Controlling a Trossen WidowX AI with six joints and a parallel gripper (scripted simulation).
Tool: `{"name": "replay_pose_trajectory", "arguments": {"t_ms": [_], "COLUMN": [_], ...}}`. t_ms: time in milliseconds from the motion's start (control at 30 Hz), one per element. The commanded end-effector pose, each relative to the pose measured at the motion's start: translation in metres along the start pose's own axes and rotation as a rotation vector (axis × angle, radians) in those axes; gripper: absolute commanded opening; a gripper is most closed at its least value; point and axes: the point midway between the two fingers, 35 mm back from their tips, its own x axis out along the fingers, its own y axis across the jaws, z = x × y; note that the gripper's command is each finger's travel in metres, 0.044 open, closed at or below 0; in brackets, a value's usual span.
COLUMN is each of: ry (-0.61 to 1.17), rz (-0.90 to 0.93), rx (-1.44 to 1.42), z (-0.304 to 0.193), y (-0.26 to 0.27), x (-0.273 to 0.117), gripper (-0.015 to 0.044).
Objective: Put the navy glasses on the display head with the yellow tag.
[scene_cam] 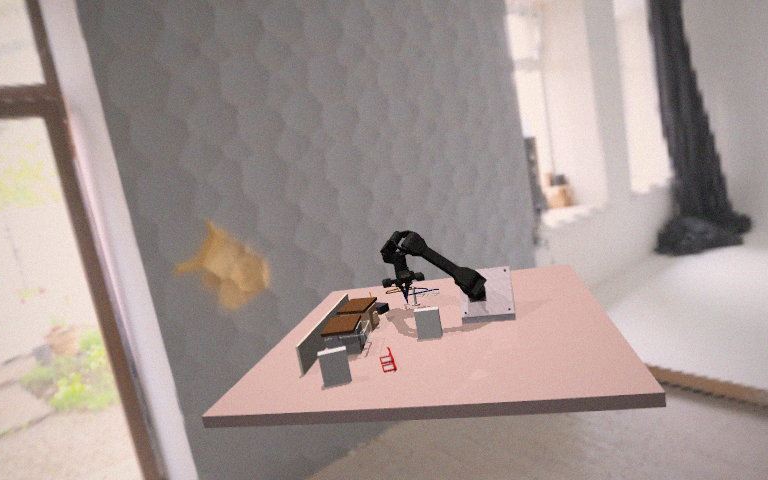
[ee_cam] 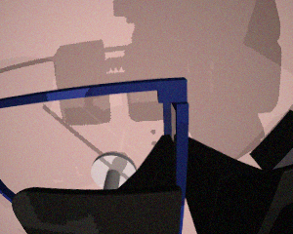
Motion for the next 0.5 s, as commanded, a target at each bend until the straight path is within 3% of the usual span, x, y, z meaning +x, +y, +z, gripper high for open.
{"name": "replay_pose_trajectory", "arguments": {"t_ms": [0, 467], "ry": [0.004, 0.003], "rz": [-0.008, -0.008], "rx": [-0.002, -0.002], "z": [0.004, 0.015], "y": [-0.006, -0.015], "x": [-0.002, -0.002], "gripper": [0.0000, 0.0000]}}
